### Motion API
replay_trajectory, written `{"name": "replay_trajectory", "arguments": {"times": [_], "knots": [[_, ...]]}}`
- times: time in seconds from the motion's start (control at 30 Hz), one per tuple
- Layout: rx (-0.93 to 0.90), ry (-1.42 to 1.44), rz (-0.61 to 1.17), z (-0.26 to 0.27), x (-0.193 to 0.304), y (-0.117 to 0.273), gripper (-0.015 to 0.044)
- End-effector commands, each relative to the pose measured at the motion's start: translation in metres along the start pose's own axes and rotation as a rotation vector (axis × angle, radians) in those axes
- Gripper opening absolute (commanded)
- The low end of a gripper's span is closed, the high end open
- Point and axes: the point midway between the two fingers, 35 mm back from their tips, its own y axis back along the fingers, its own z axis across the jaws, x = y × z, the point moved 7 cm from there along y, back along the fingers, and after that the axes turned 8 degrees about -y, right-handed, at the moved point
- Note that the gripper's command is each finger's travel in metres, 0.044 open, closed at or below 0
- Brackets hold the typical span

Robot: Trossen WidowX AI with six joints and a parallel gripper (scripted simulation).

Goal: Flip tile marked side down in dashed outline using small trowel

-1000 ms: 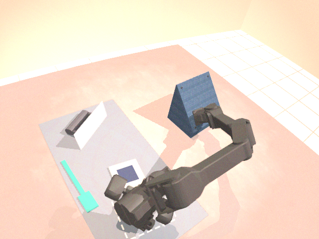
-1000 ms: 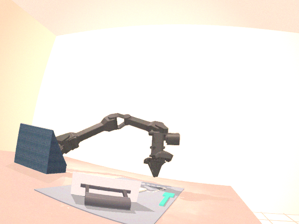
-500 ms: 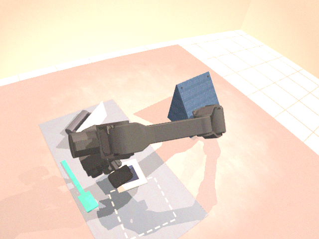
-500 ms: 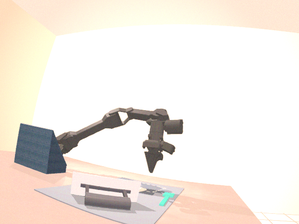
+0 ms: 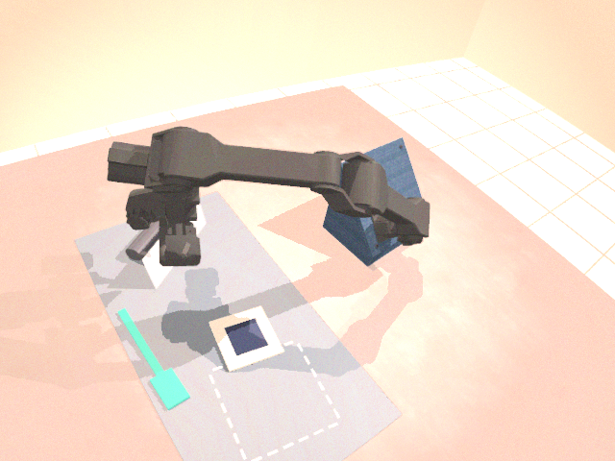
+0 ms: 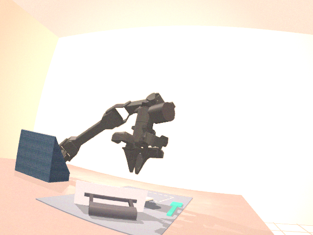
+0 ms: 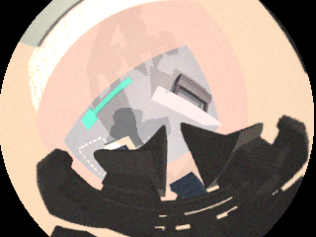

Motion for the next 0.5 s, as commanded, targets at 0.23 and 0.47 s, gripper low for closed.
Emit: {"name": "replay_trajectory", "arguments": {"times": [0.23, 0.47], "knots": [[-0.058, -0.349, 0.063, -0.110, -0.004, -0.009, 0.0100], [-0.107, -0.549, 0.110, -0.173, 0.006, -0.020, 0.0100]]}}
